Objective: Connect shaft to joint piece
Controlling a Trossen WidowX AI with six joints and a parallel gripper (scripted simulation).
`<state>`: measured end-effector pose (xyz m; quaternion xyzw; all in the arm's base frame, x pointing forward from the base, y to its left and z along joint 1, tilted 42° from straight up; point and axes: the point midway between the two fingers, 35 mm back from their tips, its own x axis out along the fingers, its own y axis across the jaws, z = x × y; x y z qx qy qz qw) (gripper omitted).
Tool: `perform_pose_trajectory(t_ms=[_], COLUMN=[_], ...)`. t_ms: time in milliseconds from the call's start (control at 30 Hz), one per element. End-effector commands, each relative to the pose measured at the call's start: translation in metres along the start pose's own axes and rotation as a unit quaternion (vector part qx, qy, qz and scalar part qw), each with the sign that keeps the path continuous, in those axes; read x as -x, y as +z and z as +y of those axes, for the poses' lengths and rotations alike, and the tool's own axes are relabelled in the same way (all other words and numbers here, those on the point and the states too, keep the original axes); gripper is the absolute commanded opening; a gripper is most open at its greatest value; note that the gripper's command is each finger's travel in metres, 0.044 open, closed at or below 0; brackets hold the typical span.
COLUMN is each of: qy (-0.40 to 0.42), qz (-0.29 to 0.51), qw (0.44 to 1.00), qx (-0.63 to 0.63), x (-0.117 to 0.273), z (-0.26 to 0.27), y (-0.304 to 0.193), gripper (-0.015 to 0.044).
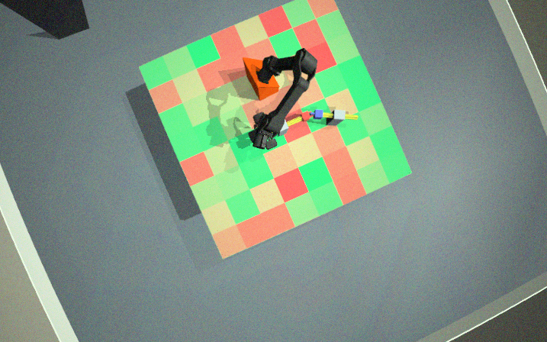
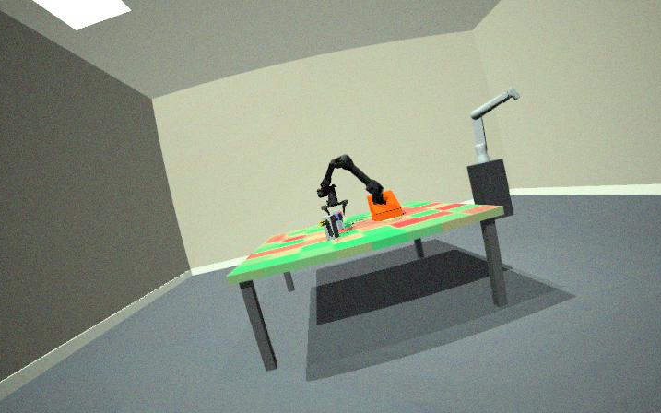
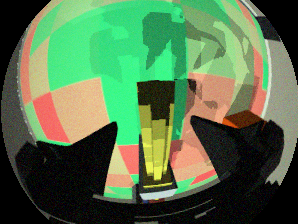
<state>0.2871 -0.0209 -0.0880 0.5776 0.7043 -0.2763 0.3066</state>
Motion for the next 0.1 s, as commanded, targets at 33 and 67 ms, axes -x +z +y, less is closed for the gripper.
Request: perform_pose_trajectory(t_ms=[33,67], qy=[0.007,0.007], qz=[-0.005,-0.005], qw=[1.000,1.000], qx=[0.002,0.002], x=[0.0223,0.0223], z=[0.0017,0.0017], y=[0.0019,0.0019], gripper=[0.0440,0.0440])
